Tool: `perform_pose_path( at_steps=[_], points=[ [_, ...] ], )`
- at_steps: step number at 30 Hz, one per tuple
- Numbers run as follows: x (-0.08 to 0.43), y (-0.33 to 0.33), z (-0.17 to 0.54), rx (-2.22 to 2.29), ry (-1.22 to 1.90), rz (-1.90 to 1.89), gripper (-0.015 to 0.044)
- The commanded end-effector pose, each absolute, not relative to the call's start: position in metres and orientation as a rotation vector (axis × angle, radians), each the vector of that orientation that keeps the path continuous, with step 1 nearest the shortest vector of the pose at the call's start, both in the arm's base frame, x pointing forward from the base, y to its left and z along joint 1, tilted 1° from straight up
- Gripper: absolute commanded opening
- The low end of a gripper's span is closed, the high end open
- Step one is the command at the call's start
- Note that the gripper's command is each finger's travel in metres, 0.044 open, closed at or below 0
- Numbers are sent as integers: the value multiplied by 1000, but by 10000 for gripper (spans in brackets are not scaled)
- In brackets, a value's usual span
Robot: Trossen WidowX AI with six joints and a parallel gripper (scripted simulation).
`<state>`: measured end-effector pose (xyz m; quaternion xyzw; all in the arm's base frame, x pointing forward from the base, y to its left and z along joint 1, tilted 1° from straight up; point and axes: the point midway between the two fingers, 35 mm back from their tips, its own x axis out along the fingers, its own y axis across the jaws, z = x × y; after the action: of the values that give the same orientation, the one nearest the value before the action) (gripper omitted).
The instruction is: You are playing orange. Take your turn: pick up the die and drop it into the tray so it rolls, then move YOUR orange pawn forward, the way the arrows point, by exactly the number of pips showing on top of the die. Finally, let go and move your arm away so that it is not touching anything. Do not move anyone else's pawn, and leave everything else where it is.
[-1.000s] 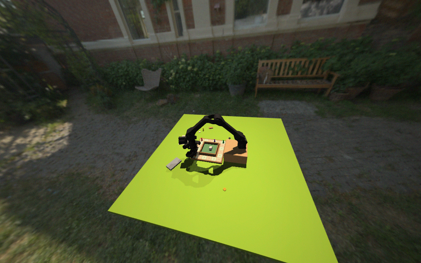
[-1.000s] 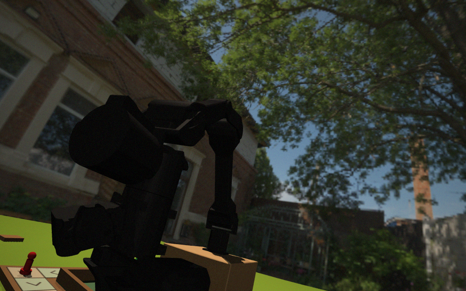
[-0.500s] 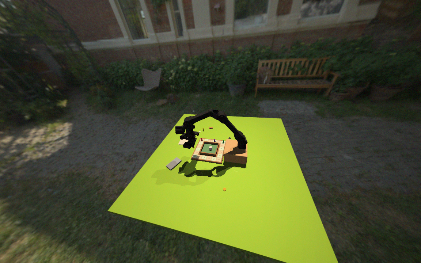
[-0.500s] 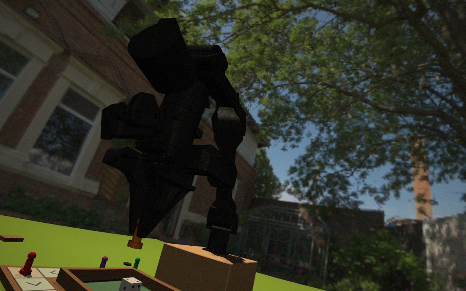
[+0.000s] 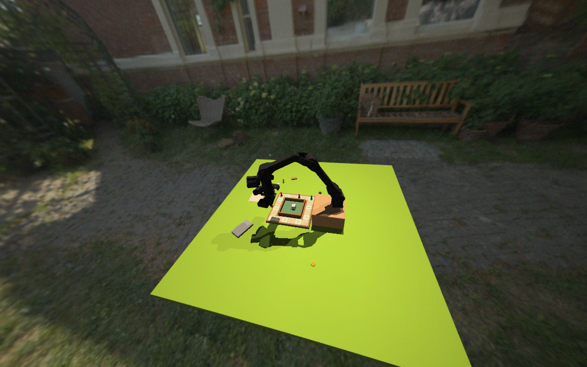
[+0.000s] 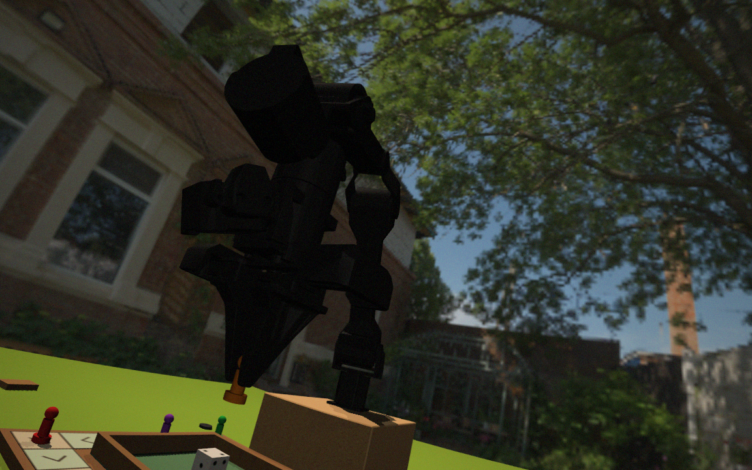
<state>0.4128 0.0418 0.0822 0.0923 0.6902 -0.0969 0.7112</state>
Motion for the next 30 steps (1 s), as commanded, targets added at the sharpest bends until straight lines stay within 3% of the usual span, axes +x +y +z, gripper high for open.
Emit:
perform_pose_path(
  at_steps=[1, 30],
  points=[
    [403, 45, 72, 209, 1536, -216, 0],
    [343, 55, 15, 209, 1542, -216, 0]
  ],
)
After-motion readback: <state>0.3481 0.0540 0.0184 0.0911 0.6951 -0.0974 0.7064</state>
